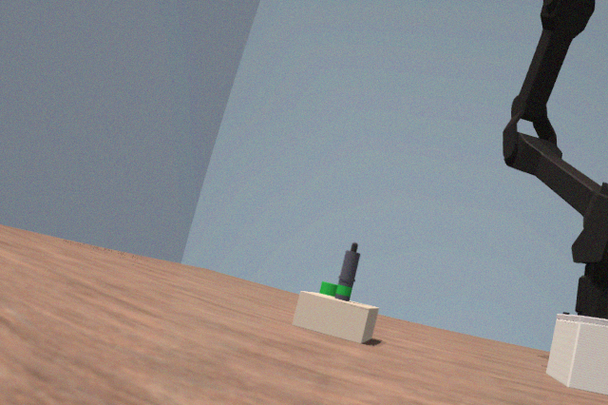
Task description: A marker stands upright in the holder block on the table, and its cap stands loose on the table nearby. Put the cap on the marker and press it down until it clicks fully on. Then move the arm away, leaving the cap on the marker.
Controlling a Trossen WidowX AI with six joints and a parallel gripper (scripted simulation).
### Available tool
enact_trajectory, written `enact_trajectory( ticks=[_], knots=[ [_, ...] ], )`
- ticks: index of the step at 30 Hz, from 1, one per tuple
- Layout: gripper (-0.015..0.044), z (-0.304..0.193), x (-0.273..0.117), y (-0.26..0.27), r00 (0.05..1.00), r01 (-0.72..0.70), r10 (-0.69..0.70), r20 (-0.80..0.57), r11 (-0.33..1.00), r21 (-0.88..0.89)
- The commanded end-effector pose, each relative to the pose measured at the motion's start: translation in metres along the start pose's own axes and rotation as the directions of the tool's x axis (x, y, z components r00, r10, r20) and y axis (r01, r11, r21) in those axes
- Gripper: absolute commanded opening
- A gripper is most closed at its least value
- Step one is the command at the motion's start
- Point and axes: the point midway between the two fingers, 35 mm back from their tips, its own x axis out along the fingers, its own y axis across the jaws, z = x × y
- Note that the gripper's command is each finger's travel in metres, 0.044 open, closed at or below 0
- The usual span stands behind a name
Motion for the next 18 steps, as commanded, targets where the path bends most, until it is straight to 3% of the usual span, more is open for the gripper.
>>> enact_trajectory(
  ticks=[1,9,18],
  knots=[
    [0.0241,-0.063,0.031,0.011,0.968,0.0,0.021,-0.25,0.997,0.083],
    [0.0241,-0.182,0.034,0.01,0.773,0.145,0.015,-0.634,0.969,0.2],
    [0.0241,-0.306,-0.033,-0.006,0.393,0.452,0.007,-0.919,0.869,0.2]
  ],
)
